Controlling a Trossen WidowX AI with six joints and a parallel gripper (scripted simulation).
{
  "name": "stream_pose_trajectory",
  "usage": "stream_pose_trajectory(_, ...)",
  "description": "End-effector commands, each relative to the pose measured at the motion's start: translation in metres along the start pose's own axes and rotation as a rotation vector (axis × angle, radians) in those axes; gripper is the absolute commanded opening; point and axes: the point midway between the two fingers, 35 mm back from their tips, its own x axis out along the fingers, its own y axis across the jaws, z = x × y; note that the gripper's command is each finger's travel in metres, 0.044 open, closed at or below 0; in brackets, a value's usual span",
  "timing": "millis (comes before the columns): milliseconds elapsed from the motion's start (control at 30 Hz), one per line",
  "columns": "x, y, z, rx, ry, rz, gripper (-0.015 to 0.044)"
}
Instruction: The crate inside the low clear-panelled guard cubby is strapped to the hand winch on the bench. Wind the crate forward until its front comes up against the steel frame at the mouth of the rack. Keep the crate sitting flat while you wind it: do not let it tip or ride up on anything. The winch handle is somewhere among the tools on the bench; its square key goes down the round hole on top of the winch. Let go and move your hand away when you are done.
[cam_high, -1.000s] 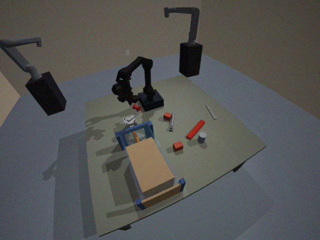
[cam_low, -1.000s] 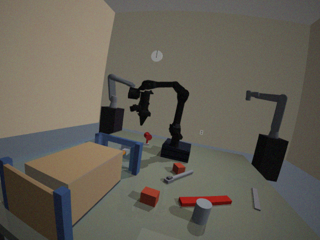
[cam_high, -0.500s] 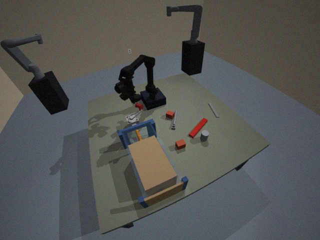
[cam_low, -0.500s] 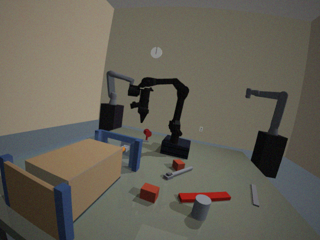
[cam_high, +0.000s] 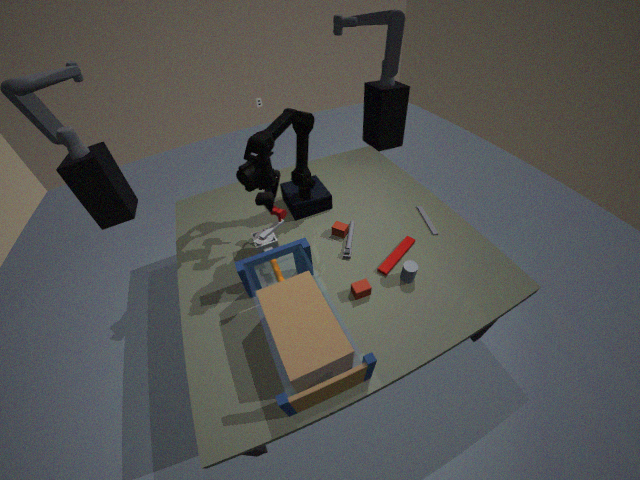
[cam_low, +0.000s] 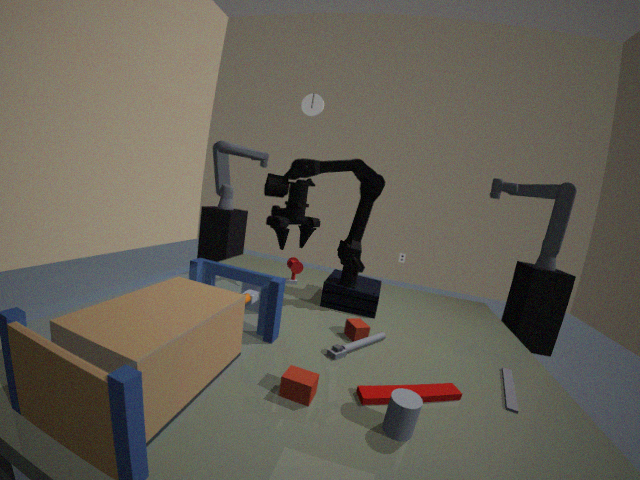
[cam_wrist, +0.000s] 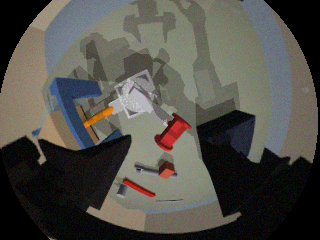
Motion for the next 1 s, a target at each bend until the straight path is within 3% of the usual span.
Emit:
stream_pose_trajectory(0,0.003,-0.015,-0.011,0.543,0.001,0.024,0.044)
stream_pose_trajectory(967,0.023,-0.012,-0.01,0.543,0.001,0.024,0.044)
